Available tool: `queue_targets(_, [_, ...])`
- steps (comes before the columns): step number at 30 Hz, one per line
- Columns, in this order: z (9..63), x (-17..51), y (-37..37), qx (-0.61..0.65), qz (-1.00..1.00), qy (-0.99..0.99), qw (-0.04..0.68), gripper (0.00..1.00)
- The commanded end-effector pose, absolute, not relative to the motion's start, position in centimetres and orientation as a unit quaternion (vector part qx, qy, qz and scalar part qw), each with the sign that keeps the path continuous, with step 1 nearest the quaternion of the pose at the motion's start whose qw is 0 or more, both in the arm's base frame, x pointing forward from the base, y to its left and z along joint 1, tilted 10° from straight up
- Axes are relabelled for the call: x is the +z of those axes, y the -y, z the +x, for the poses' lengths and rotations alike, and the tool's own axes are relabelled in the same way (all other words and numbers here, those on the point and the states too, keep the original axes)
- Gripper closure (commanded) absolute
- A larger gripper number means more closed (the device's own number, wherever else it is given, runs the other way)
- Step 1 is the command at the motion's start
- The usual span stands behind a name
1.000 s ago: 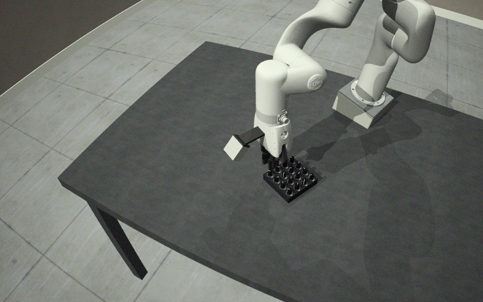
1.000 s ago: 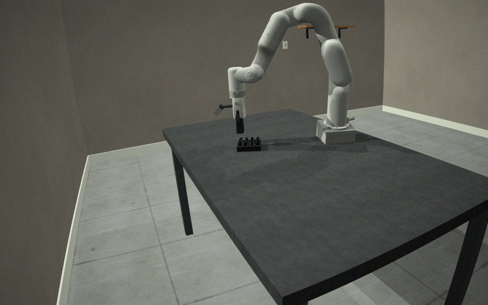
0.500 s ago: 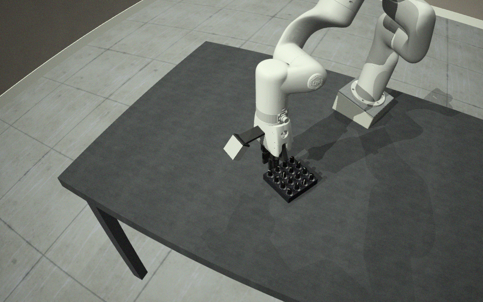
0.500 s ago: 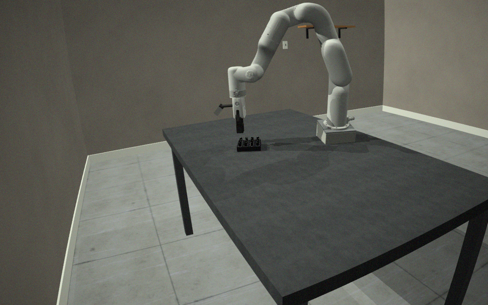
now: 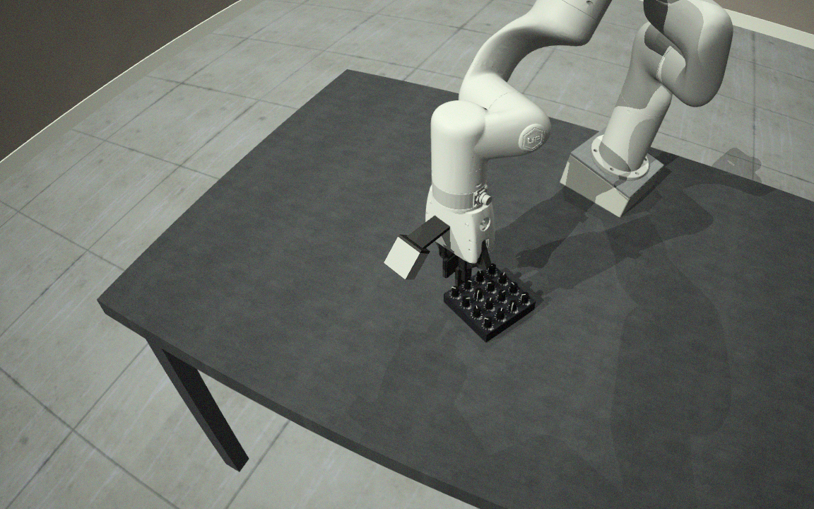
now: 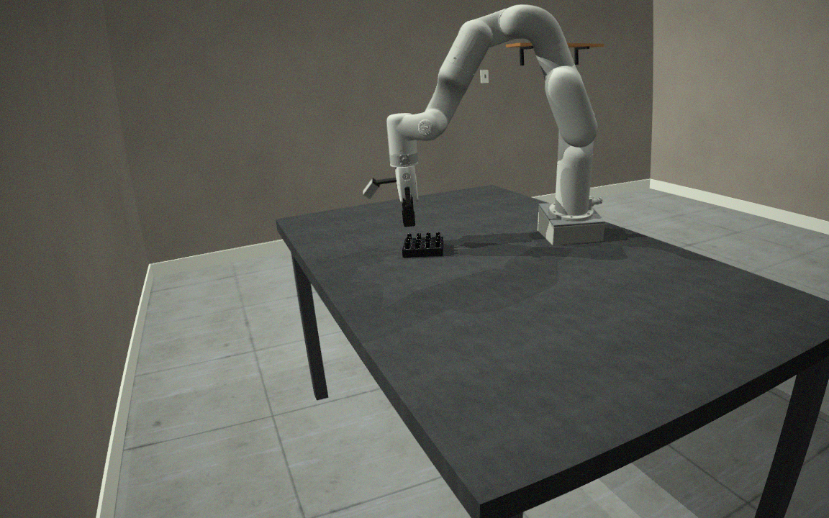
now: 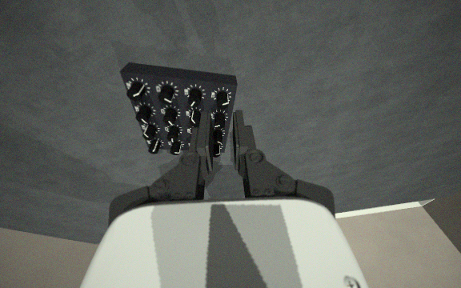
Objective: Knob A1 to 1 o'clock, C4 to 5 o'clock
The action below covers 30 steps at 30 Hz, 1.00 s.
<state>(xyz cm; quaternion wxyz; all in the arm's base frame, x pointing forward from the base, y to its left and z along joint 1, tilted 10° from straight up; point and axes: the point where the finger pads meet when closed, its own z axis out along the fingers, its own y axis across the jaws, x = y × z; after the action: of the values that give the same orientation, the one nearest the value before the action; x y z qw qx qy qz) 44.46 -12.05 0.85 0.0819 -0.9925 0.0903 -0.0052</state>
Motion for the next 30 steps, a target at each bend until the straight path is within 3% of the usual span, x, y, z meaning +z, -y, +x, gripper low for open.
queue_targets(1, [44.52, 0.94, 12.09, -0.012, -0.996, -0.019, 0.083, 0.81])
queue_targets(30, [44.2, 1.14, 11.85, -0.051, -0.843, 0.531, 0.071, 0.81])
